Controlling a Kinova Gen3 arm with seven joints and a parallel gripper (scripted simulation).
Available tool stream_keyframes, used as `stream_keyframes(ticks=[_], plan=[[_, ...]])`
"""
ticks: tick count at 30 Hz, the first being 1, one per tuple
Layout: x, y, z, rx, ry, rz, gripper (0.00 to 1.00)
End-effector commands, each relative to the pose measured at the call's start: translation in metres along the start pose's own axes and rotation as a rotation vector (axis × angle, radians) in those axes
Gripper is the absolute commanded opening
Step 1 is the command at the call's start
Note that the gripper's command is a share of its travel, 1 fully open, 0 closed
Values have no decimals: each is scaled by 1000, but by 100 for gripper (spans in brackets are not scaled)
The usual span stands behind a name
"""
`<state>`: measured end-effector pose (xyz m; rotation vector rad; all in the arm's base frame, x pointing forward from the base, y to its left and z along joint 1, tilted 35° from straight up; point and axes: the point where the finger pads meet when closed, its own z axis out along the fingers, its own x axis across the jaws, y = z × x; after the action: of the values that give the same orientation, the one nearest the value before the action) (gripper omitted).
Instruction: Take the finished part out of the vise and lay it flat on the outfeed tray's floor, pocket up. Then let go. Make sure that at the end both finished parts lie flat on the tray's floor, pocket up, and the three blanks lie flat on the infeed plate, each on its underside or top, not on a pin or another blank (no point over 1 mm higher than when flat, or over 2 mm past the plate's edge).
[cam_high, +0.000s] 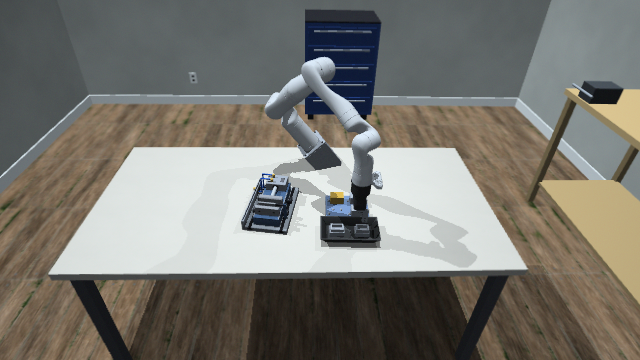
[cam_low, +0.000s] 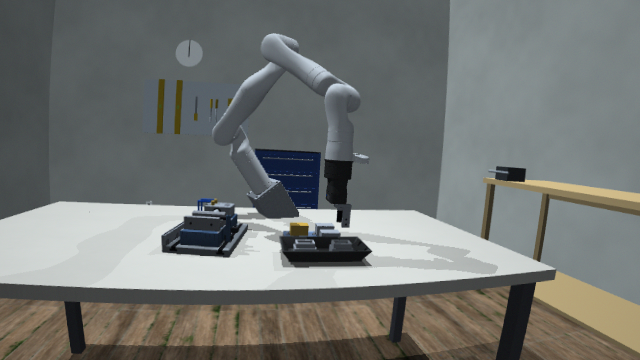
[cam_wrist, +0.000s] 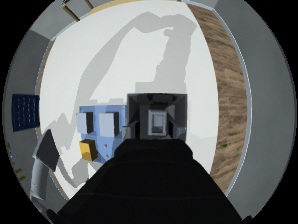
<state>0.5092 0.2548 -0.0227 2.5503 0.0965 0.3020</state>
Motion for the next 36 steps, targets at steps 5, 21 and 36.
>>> stream_keyframes(ticks=[5,21,36], plan=[[3,-2,-44,9,12,8,100],[4,1,-88,8,9,13,100],[4,1,-89,8,9,12,0]])
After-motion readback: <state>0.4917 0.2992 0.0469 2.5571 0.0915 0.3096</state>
